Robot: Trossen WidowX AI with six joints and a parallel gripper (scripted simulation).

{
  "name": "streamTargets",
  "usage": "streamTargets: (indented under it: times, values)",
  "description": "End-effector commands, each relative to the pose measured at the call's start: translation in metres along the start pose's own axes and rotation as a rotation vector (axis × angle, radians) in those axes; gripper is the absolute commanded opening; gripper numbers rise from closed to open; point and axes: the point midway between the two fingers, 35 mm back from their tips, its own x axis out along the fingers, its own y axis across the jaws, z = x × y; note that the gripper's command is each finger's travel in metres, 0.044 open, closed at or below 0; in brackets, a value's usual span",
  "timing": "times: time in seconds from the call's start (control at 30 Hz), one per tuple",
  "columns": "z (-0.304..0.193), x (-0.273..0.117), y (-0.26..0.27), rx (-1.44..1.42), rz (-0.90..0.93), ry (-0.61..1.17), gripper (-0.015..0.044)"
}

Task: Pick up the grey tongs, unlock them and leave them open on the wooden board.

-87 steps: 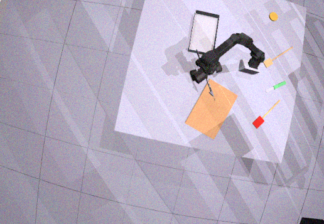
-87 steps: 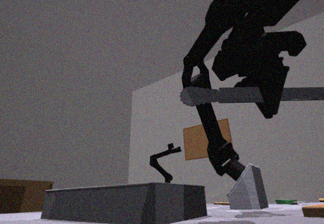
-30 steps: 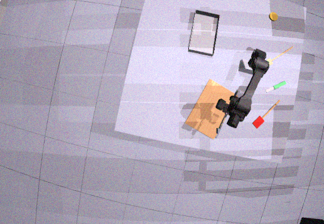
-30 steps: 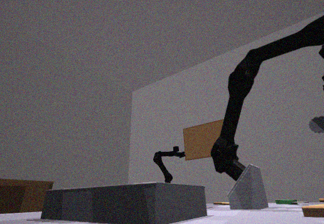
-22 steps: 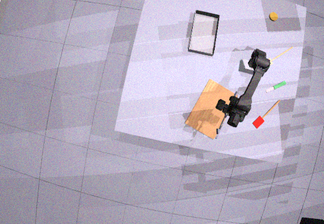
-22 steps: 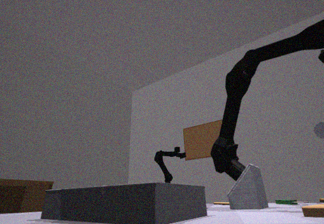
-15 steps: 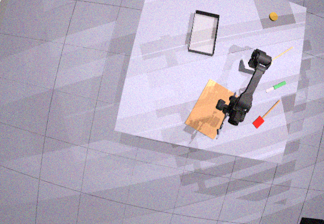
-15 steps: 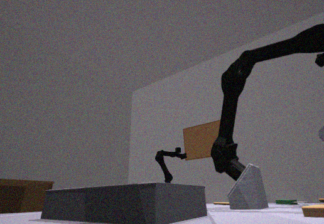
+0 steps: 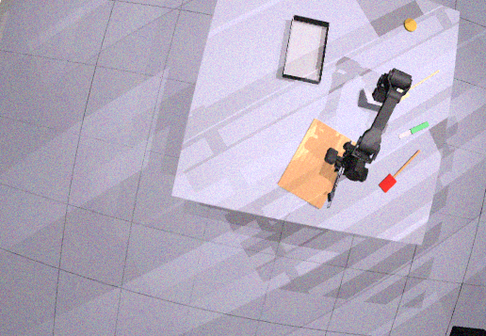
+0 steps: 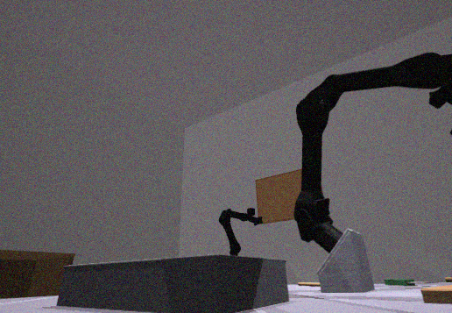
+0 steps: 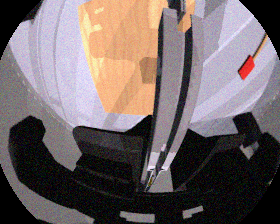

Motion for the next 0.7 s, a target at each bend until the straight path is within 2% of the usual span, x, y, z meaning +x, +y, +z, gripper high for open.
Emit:
streamTargets:
  times: [0.0,0.67]
  values:
    - [-0.002,-0.005,0.001,0.001,-0.004,0.073,-0.0150]
    - [0.009,-0.014,0.001,0.002,0.003,0.319,-0.0150]
